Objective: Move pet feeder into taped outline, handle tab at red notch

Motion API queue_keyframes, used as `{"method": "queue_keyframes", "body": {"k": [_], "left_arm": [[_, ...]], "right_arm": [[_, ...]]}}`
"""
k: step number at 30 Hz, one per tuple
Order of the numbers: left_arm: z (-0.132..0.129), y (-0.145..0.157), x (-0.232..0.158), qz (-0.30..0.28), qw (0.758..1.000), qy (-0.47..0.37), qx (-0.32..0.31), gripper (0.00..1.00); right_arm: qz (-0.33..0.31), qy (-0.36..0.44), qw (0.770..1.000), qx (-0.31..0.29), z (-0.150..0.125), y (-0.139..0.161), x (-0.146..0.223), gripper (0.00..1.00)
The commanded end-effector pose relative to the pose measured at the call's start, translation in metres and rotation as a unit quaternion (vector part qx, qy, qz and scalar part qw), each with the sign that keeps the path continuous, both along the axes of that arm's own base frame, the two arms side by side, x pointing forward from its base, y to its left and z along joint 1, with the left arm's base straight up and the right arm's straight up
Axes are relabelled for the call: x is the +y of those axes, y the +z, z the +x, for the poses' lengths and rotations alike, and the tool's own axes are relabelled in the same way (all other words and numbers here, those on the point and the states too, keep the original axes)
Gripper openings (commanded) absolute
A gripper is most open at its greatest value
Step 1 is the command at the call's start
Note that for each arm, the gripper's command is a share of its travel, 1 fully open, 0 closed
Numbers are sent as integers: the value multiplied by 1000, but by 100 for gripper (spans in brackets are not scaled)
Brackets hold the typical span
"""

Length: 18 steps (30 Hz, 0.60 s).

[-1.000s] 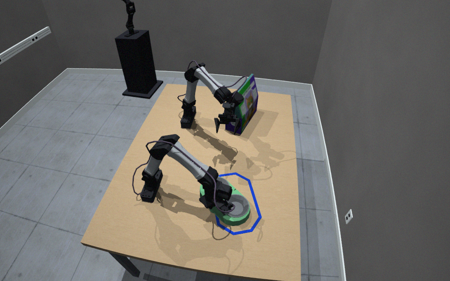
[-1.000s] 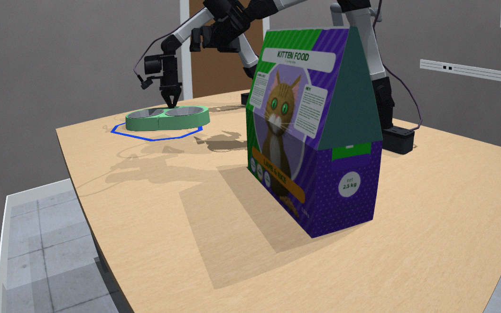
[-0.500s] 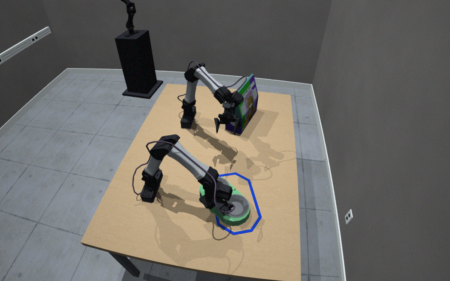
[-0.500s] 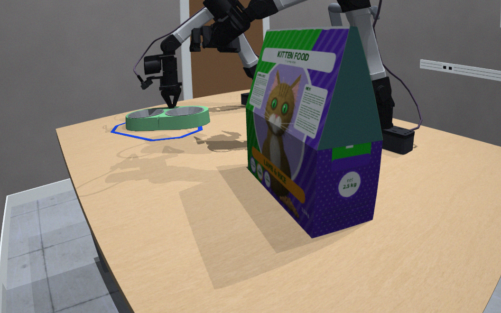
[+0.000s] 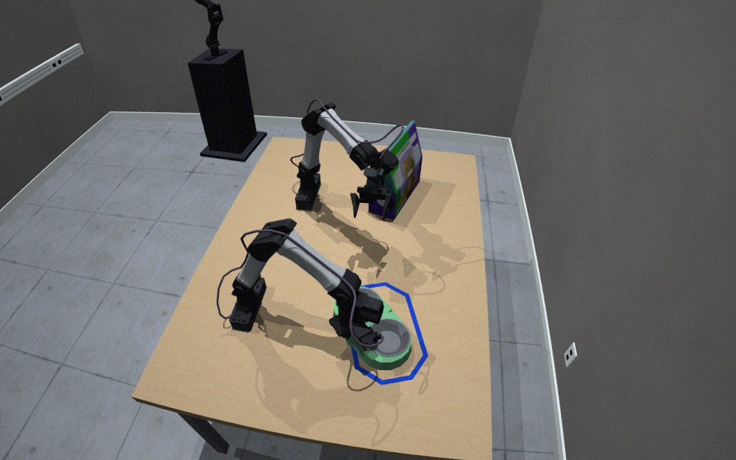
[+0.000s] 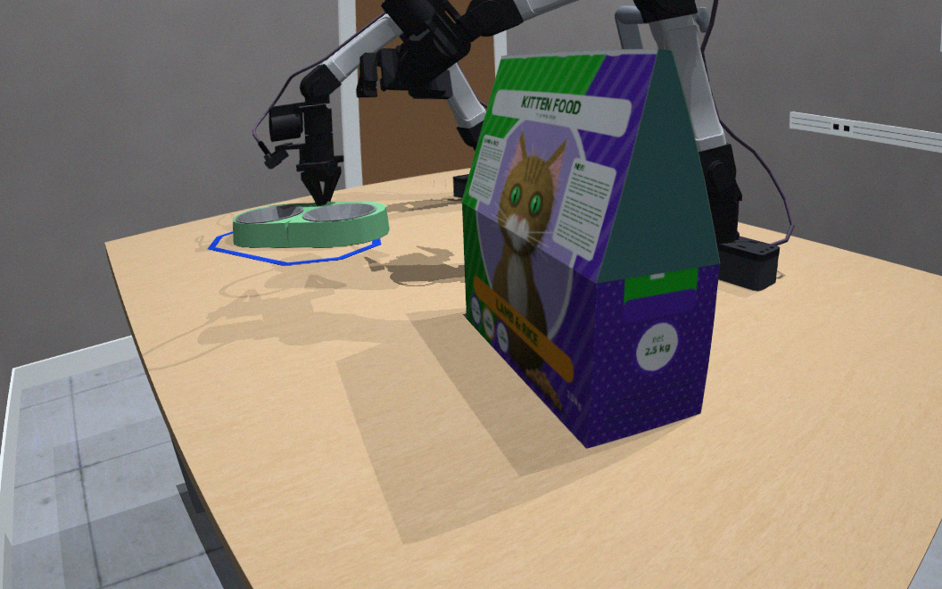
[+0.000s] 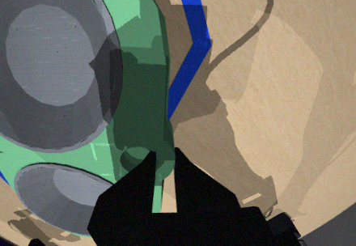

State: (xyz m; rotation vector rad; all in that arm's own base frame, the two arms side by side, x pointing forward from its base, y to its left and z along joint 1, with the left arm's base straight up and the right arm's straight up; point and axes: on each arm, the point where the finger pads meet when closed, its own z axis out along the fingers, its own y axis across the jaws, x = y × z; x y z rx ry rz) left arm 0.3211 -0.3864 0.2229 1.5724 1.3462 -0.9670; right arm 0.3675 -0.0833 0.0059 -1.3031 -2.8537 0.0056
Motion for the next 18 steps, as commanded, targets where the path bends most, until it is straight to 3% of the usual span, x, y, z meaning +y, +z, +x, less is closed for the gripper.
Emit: {"method": "queue_keyframes", "body": {"k": [1, 18], "left_arm": [[1, 8, -1, -10, 1000, -2, -11, 100], [1, 8, -1, -10, 1000, -2, -11, 100]], "right_arm": [[0, -41, 999, 2, 5, 0, 4, 11], [0, -67, 998, -4, 12, 1, 9, 11]]}}
